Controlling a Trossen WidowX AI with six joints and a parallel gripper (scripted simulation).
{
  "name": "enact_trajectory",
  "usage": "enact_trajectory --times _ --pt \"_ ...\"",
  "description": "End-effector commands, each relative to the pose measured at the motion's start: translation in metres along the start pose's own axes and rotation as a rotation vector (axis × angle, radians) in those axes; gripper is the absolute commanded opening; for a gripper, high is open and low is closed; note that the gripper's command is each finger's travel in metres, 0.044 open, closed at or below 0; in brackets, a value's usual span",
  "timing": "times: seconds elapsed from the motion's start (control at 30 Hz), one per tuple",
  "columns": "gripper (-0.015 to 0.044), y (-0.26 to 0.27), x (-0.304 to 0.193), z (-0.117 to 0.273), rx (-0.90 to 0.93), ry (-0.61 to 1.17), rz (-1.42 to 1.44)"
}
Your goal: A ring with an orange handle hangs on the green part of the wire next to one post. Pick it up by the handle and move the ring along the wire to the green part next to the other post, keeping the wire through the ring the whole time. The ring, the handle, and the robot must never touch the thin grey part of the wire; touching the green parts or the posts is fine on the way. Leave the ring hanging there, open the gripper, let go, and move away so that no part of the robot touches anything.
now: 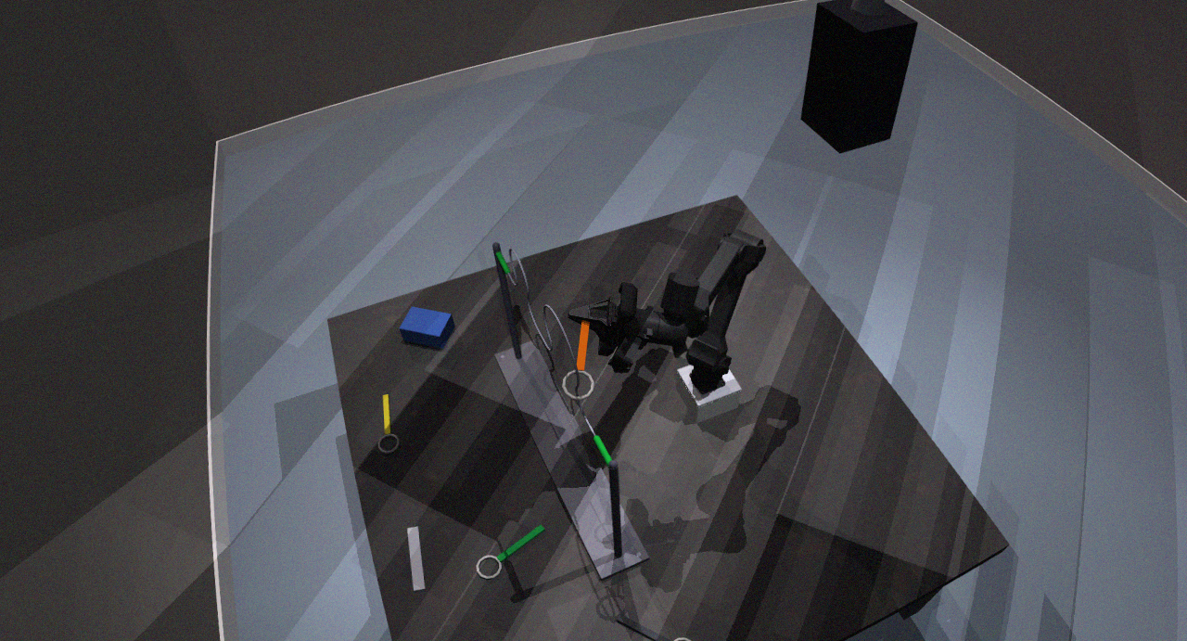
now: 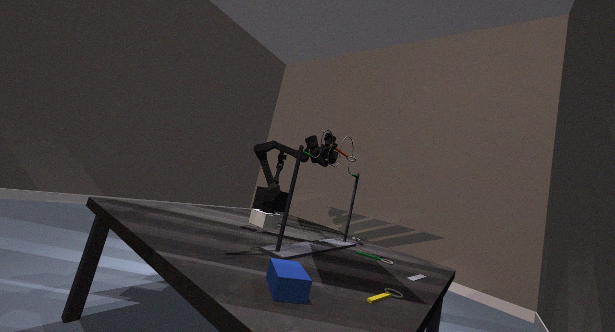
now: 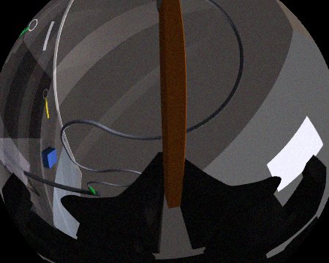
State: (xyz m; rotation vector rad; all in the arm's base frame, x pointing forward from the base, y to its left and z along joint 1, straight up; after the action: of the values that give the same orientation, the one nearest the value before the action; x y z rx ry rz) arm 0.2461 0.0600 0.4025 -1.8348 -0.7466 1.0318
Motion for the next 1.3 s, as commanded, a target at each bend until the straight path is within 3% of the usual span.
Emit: enact_trajectory --times 0.0,0.67,1.27 --pt "-0.015 0.002 -0.001 0.0 -0.025 0.0 0.042" --pt "-0.015 0.029 0.001 0.002 0.017 0.007 -0.033" --pt "-0.015 0.073 0.018 0.014 0.198 0.028 -0.357"
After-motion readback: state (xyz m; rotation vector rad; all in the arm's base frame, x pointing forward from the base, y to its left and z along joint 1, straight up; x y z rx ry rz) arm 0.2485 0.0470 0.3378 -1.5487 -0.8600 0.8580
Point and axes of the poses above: the point midway between the two fingers, 35 mm back from their tips, its own z axis back along the fingers, its own y axis across the jaws, x = y × z, the point moved 5 cm from there along z, back along the fingers, and after that the axes turned 7 degrees about z, right-handed, at the moved point
